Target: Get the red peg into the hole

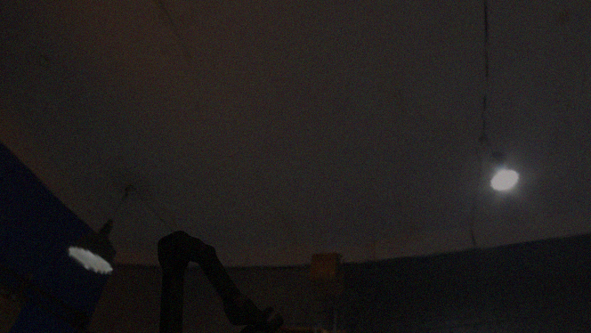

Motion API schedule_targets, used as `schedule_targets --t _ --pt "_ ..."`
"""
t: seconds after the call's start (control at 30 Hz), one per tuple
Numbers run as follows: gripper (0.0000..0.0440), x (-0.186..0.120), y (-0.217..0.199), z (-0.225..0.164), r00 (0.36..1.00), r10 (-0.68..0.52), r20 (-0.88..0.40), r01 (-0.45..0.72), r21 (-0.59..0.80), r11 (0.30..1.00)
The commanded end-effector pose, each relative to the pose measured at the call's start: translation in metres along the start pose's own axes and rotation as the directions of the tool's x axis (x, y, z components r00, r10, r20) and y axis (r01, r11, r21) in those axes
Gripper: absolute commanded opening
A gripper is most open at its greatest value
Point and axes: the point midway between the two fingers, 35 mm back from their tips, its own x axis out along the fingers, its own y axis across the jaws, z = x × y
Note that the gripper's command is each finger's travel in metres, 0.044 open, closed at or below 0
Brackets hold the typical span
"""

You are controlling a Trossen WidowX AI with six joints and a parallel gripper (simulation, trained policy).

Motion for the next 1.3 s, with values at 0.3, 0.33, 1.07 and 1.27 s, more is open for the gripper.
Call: schedule_targets --t 0.3,0.33,1.07,1.27 --pt "0.0440 -0.066 -0.008 0.107 0.903 -0.137 0.407 0.124 0.059 0.991" --pt "0.0440 -0.072 -0.012 0.114 0.889 -0.158 0.429 0.139 0.076 0.987" --pt "0.0440 -0.151 -0.111 0.157 0.591 -0.656 0.470 0.380 0.555 0.740" --pt "0.0440 -0.153 -0.132 0.157 0.546 -0.727 0.416 0.397 0.635 0.663"
